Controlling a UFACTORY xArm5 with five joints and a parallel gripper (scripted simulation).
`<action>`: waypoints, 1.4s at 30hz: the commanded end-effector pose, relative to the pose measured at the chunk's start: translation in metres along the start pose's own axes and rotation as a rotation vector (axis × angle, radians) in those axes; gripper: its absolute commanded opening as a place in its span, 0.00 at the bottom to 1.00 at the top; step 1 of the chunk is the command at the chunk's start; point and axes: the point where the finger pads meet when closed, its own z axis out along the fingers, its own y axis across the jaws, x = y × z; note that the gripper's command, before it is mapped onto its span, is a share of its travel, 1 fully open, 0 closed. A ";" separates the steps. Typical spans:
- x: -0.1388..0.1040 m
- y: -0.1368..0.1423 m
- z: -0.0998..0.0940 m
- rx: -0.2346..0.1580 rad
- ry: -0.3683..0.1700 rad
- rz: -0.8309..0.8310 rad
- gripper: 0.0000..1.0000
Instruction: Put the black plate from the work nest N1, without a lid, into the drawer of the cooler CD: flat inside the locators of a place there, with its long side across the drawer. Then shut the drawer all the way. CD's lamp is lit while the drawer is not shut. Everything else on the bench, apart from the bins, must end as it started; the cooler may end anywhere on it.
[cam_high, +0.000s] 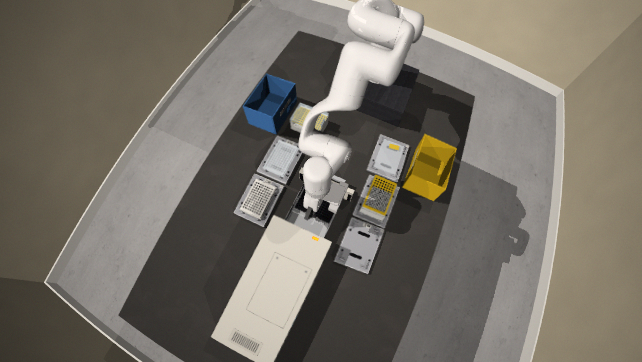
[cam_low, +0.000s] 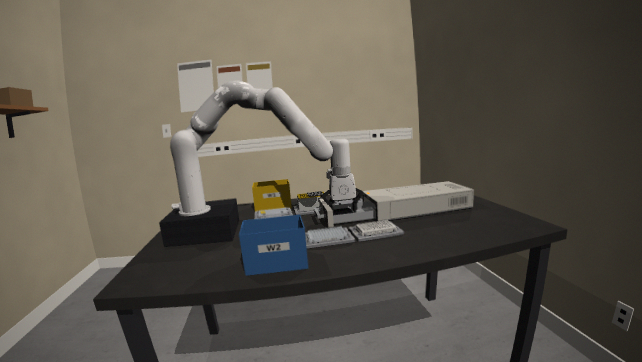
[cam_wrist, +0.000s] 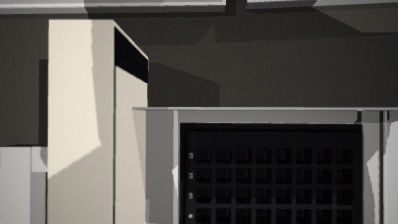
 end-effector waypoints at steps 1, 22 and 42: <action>0.000 0.001 -0.002 -0.004 0.000 0.000 1.00; 0.000 -0.003 -0.002 -0.004 0.000 0.000 1.00; 0.000 -0.003 -0.025 -0.004 0.000 0.000 1.00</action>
